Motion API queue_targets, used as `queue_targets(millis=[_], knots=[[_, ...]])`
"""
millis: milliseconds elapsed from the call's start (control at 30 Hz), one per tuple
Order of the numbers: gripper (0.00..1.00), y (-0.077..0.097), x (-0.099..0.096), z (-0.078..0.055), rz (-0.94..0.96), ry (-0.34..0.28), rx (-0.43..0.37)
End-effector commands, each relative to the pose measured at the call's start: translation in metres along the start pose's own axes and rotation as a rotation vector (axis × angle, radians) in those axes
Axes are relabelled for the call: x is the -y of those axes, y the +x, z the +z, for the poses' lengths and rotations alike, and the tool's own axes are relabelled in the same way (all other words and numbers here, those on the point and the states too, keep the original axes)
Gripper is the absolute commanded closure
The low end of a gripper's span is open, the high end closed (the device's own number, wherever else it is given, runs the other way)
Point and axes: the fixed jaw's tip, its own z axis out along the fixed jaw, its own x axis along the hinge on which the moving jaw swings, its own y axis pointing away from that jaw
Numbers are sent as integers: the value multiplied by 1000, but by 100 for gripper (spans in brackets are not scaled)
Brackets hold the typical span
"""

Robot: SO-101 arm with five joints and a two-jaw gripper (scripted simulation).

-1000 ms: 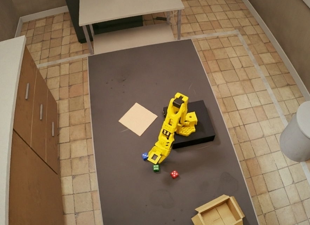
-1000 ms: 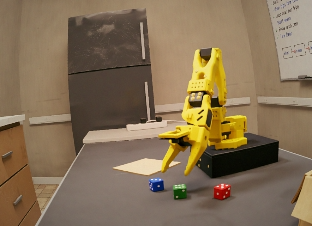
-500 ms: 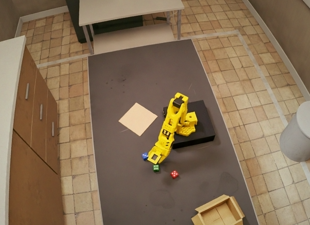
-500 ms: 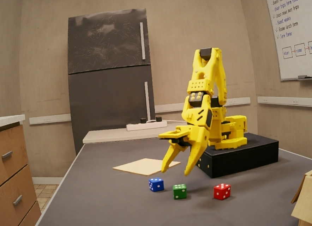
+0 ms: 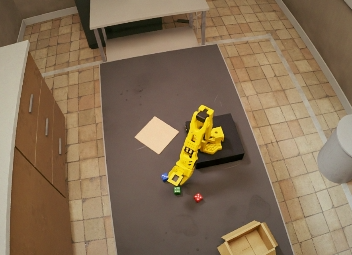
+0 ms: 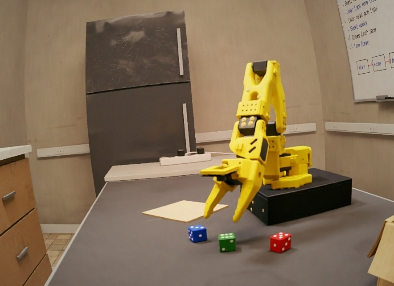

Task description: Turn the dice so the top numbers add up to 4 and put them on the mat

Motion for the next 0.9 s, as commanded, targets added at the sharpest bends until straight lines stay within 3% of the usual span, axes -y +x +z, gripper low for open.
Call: queue_targets(millis=[0, 467, 800, 867], knots=[[69, -2, -1, 1, 6, -4, 6], [69, -2, -4, 1, -6, -12, 6], [69, 2, -42, -1, -162, -112, 5], [69, 2, -42, -1, -162, -112, 5]])
